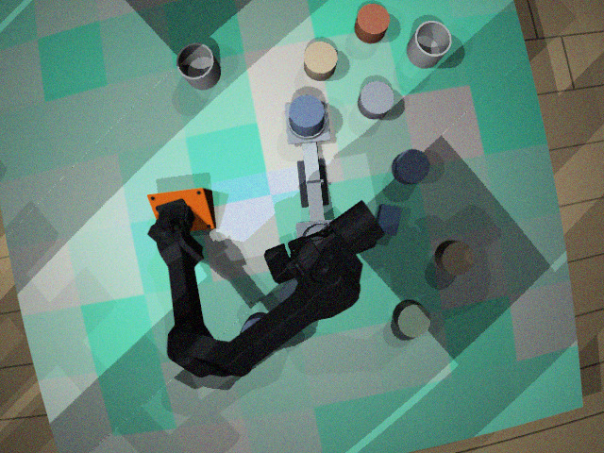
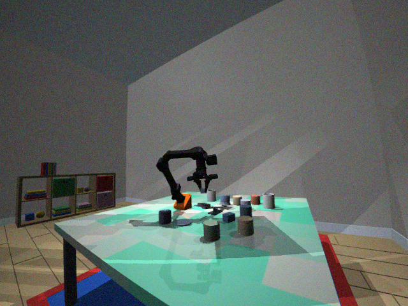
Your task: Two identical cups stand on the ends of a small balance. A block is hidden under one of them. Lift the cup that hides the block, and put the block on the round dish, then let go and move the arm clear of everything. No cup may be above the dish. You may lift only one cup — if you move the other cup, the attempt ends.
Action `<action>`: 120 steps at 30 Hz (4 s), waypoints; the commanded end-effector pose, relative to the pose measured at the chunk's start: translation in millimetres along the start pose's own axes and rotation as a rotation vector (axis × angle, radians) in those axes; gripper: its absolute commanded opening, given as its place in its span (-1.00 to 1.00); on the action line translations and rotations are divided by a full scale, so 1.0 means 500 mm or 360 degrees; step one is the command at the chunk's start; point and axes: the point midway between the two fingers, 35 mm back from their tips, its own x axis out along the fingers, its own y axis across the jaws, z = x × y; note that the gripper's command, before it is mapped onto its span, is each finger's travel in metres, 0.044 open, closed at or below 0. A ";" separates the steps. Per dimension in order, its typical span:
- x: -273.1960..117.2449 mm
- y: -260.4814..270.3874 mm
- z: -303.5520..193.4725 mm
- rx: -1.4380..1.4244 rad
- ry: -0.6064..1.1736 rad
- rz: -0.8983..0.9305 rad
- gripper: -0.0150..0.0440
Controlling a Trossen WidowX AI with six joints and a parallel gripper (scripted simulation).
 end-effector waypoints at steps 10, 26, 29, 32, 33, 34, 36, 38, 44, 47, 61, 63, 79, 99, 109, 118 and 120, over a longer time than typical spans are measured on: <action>-0.016 -0.009 0.025 0.0001 0.0017 0.0026 -0.49; 0.050 -0.053 0.108 0.0049 0.0029 -0.0010 -0.49; 0.062 -0.064 0.122 0.0058 0.0028 -0.0017 -0.49; 0.074 -0.075 0.136 0.0068 0.0026 -0.0025 -0.49; 0.077 -0.079 0.140 0.0071 0.0025 -0.0028 -0.49; 0.081 -0.083 0.145 0.0074 0.0024 -0.0031 -0.49; 0.089 -0.091 0.153 0.0080 0.0022 -0.0037 -0.49; 0.096 -0.100 0.162 0.0087 0.0019 -0.0043 -0.49; 0.118 -0.127 0.186 0.0106 0.0009 -0.0063 -0.49; 0.128 -0.141 0.198 0.0115 0.0003 -0.0074 -0.49; 0.163 -0.179 0.224 0.0138 -0.0016 -0.0106 -0.49; 0.175 -0.179 0.224 0.0138 -0.0015 -0.0105 -0.49; 0.237 -0.185 0.225 0.0139 -0.0020 -0.0106 -0.49; 0.264 -0.186 0.229 0.0150 -0.0026 -0.0105 0.04; 0.263 -0.185 0.228 0.0145 -0.0027 -0.0099 0.93; 0.211 -0.169 0.223 0.0091 -0.0024 -0.0034 1.00; 0.191 -0.171 0.223 0.0107 -0.0018 -0.0058 1.00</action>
